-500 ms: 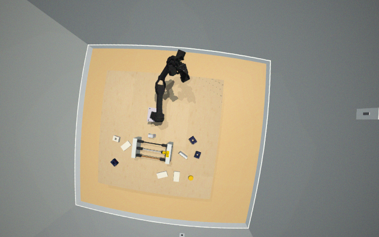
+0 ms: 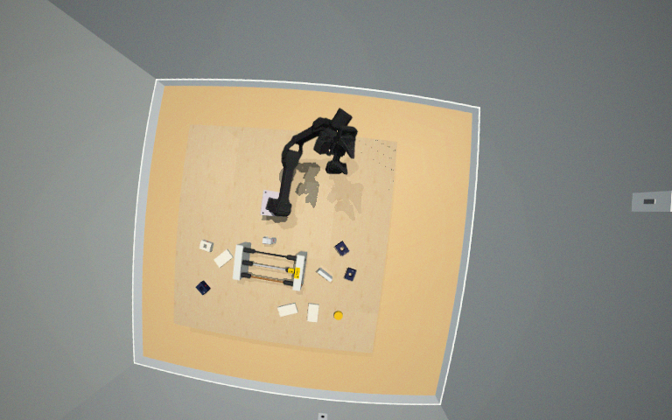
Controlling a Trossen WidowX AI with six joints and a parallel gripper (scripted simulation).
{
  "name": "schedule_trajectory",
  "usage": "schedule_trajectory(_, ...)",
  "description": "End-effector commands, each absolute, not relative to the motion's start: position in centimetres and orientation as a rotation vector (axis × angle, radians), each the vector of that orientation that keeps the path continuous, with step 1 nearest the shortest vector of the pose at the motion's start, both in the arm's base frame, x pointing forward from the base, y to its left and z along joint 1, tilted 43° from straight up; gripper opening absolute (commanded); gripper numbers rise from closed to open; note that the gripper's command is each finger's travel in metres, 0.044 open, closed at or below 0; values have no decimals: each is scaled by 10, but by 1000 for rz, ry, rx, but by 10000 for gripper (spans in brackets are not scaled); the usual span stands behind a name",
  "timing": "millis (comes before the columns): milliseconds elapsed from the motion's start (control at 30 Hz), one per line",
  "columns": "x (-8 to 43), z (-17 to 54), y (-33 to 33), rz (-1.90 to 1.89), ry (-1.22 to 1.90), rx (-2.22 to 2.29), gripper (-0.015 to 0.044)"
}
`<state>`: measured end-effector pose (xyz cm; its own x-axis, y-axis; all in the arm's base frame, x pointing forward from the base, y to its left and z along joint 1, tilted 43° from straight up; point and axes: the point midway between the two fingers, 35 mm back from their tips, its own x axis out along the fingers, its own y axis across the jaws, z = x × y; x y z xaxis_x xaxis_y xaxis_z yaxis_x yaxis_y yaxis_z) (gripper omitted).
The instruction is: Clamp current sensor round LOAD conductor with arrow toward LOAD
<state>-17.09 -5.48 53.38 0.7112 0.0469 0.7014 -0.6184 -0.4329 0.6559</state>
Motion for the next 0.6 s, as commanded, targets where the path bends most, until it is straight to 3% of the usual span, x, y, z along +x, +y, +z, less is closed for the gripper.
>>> schedule_trajectory(0,-105,554,-35,649,-445,1689,420)
schedule_trajectory(33,-91,556,-31,617,-446,1642,440)
schedule_trajectory(567,139,524,7,222,-347,905,440)
